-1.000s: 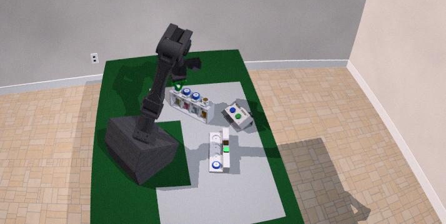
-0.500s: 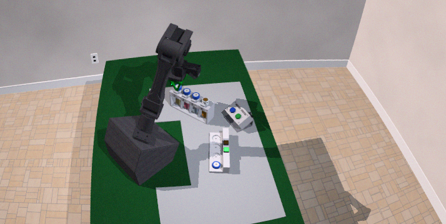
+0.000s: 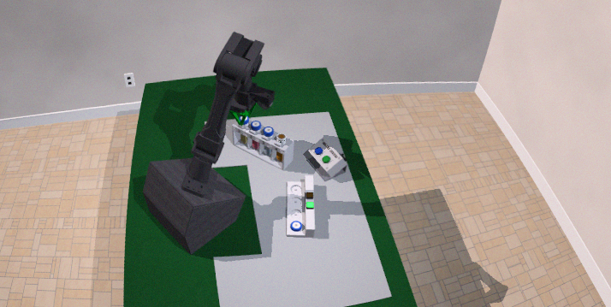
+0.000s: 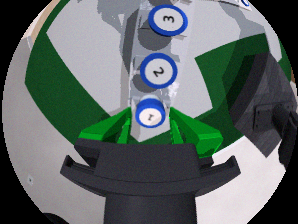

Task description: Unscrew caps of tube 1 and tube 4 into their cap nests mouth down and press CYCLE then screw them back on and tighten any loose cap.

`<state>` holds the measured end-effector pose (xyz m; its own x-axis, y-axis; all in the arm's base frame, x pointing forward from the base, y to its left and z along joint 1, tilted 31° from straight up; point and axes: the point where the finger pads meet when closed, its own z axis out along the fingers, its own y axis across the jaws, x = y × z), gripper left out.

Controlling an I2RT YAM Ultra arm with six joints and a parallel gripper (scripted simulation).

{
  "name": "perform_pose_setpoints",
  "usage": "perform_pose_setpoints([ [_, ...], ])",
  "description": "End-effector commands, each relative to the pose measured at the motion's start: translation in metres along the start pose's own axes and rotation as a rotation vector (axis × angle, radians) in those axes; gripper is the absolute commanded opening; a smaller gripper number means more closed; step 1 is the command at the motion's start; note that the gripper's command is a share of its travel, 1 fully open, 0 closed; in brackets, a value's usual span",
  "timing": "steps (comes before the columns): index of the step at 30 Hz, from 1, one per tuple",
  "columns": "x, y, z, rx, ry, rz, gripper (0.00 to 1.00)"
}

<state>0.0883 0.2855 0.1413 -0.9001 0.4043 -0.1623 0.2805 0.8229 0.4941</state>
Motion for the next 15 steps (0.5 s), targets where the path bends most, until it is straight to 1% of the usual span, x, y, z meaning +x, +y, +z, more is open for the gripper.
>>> perform_pose_setpoints([
  [1, -0.0001, 0.0016, -0.0017, -0.007, 0.001, 0.004, 0.49],
  [3, -0.0001, 0.0016, -0.0018, -0.007, 0.001, 0.004, 0.49],
  [4, 0.0000, 0.0016, -0.0022, -0.007, 0.001, -0.079, 0.49],
  [6, 0.0000, 0.0016, -0.0022, -0.007, 0.001, -0.079, 0.49],
  [10, 0.0000, 0.0016, -0.0022, -0.007, 0.000, -0.412, 0.49],
  [11, 0.0000, 0.0016, -0.0022, -0.007, 0.000, -0.412, 0.49],
  [13, 0.0000, 0.0016, -0.0022, -0.008, -0.001, -0.563, 0.49],
  [14, 0.0000, 0.0016, -0.0022, -0.008, -0.001, -0.579, 0.49],
  [15, 0.0001, 0.0016, -0.0022, -0.008, -0.001, -0.662, 0.49],
])
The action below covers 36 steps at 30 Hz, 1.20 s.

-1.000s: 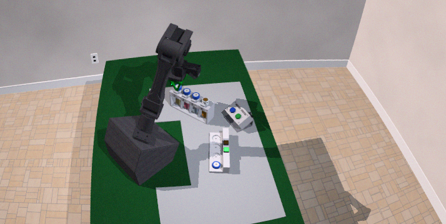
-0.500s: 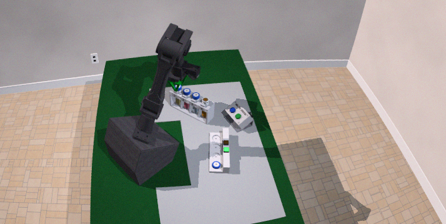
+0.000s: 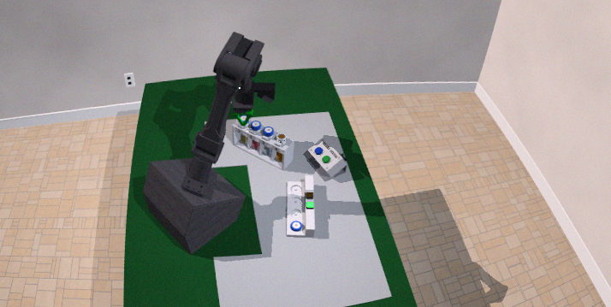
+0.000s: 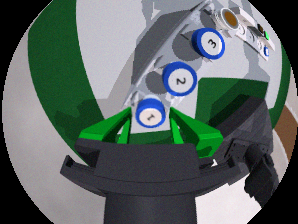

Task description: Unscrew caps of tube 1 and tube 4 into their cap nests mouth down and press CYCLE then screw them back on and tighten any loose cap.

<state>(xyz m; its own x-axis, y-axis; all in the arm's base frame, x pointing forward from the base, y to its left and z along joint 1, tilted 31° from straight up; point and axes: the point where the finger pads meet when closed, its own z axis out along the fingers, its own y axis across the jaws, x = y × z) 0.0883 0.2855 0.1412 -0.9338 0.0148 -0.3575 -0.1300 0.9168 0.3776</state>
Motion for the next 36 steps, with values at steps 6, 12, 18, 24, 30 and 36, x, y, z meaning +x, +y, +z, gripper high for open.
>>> perform_pose_setpoints([
  [6, -0.0008, 0.0015, -0.0022, -0.007, -0.004, -0.472, 0.49],
  [12, -0.0009, 0.0015, -0.0022, -0.006, -0.005, -0.722, 0.49],
  [18, -0.0011, 0.0015, -0.0022, -0.006, -0.006, -1.055, 0.49],
  [24, -0.0012, 0.0016, -0.0022, -0.005, -0.007, -1.305, 0.49],
  [30, -0.0013, 0.0016, -0.0022, -0.004, -0.008, -1.638, 0.49],
  [36, -0.0014, 0.0017, -0.0022, -0.003, -0.009, -1.889, 0.49],
])
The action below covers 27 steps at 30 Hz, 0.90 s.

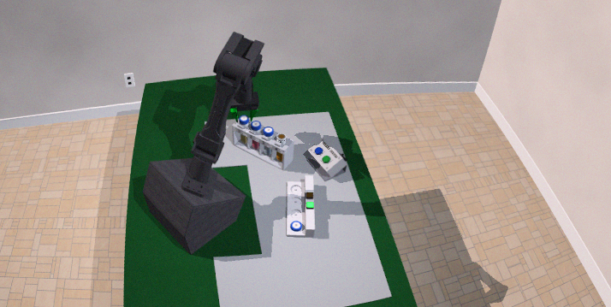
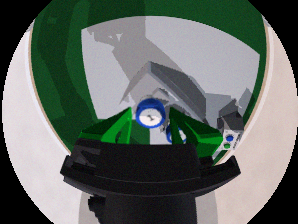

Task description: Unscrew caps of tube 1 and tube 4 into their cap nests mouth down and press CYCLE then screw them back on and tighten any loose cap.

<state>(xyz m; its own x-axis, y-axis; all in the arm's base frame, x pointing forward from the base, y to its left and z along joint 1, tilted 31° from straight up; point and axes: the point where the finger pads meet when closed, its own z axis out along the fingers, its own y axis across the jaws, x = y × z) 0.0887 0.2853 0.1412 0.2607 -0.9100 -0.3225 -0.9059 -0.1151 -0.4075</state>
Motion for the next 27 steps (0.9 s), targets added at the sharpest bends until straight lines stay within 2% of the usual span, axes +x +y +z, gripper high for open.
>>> perform_pose_setpoints([
  [1, -0.0018, -0.0012, -0.0023, 0.004, -0.007, -0.259, 0.49],
  [4, -0.0019, -0.0012, -0.0023, 0.004, -0.007, -0.420, 0.49],
  [12, -0.0019, -0.0013, -0.0021, 0.004, -0.007, -0.420, 0.49],
  [13, -0.0019, -0.0013, -0.0020, 0.004, -0.007, -0.420, 0.00],
  [27, -0.0019, -0.0013, -0.0020, 0.004, -0.007, -0.420, 0.00],
])
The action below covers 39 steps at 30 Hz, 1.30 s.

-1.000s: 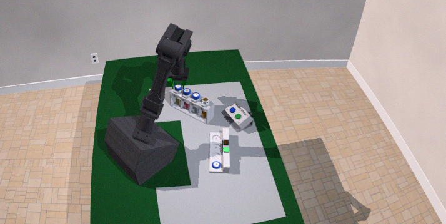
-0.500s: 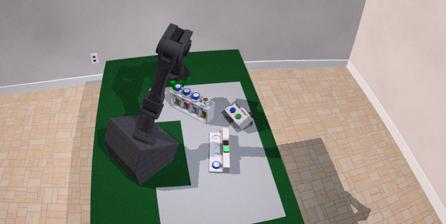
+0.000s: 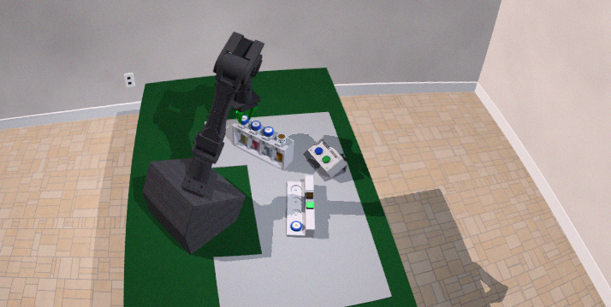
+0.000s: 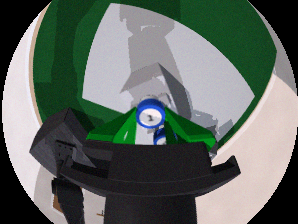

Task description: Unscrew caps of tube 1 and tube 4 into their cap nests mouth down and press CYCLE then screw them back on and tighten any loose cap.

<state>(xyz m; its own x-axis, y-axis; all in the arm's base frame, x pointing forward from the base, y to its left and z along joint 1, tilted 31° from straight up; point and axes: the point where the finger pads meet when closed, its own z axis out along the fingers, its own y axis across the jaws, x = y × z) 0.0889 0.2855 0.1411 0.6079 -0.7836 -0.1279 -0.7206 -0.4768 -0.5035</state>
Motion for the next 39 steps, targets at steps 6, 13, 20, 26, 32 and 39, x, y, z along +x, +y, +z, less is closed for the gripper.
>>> perform_pose_setpoints([
  [6, -0.0011, -0.0018, -0.0020, 0.005, -0.007, 0.301, 0.00],
  [13, -0.0011, -0.0019, -0.0018, 0.004, -0.008, 0.551, 0.00],
  [20, -0.0011, -0.0019, -0.0015, 0.003, -0.008, 0.901, 0.00],
  [26, -0.0011, -0.0019, -0.0013, 0.002, -0.009, 1.201, 0.00],
  [32, -0.0011, -0.0019, -0.0012, 0.001, -0.009, 1.401, 0.00],
  [39, -0.0011, -0.0019, -0.0010, 0.000, -0.010, 1.665, 0.00],
])
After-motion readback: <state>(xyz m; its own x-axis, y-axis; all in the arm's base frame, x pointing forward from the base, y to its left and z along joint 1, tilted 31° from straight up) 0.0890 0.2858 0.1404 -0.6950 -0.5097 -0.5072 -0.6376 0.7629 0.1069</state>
